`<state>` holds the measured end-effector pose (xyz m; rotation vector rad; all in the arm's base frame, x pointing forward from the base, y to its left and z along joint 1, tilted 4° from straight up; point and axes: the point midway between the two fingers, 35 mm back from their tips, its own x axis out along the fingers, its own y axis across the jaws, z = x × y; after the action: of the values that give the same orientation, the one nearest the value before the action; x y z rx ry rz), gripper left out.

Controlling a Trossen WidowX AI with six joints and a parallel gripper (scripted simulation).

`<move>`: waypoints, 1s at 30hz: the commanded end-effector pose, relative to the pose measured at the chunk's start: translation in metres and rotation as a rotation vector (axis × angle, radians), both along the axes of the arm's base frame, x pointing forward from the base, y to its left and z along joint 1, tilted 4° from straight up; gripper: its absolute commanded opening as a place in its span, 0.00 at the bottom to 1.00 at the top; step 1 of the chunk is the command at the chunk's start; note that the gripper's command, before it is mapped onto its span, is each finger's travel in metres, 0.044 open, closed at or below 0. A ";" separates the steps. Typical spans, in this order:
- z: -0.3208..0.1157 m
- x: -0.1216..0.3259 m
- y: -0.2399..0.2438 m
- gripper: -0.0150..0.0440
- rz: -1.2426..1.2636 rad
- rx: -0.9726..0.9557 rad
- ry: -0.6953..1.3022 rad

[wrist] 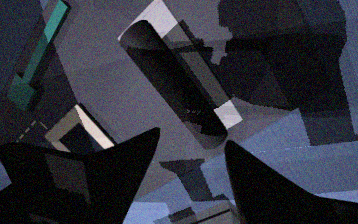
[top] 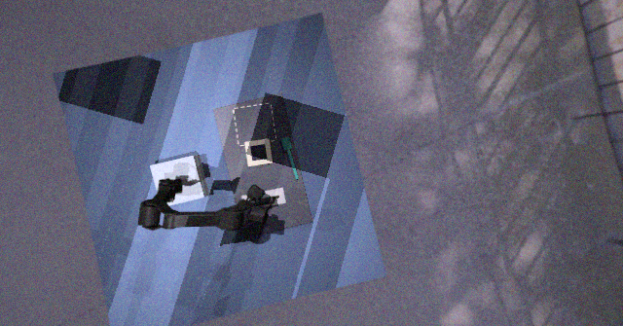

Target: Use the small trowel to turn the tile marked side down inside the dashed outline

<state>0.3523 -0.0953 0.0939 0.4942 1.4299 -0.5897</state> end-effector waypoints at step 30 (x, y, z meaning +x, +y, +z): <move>0.007 0.034 -0.004 0.71 0.775 -0.039 0.066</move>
<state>0.3859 -0.0987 0.1041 -0.1156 1.5263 -0.0124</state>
